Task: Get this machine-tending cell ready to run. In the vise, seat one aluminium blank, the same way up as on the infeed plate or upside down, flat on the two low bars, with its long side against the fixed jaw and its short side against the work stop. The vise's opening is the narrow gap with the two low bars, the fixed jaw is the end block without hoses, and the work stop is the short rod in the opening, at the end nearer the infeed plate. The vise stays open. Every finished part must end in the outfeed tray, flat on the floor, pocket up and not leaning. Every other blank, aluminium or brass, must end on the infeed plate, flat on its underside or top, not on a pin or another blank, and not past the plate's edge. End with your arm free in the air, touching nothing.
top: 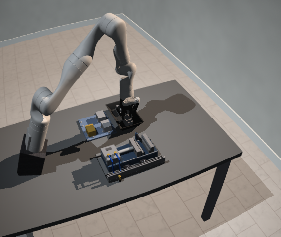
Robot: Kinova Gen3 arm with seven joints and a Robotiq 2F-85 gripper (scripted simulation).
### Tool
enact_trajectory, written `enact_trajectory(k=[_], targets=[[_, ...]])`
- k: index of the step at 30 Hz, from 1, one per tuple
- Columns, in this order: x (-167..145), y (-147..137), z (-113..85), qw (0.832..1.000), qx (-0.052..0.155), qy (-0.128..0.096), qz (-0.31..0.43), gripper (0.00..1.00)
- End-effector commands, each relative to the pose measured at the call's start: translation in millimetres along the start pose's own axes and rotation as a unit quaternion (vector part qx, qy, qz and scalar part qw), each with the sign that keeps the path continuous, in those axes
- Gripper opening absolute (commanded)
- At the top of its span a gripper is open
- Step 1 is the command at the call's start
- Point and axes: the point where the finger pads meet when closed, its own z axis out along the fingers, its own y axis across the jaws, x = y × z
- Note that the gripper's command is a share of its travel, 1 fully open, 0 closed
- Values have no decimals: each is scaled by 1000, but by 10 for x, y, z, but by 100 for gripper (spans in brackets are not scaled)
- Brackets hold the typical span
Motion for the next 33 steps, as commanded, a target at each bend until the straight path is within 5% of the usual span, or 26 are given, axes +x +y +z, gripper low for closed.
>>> enact_trajectory(k=[1,12,13,33], targets=[[-3,-7,-8,1000,1,0,0,0],[-3,-7,-8,1000,1,0,0,0],[-3,-7,-8,1000,1,0,0,67],[-3,-7,-8,1000,1,0,0,67]])
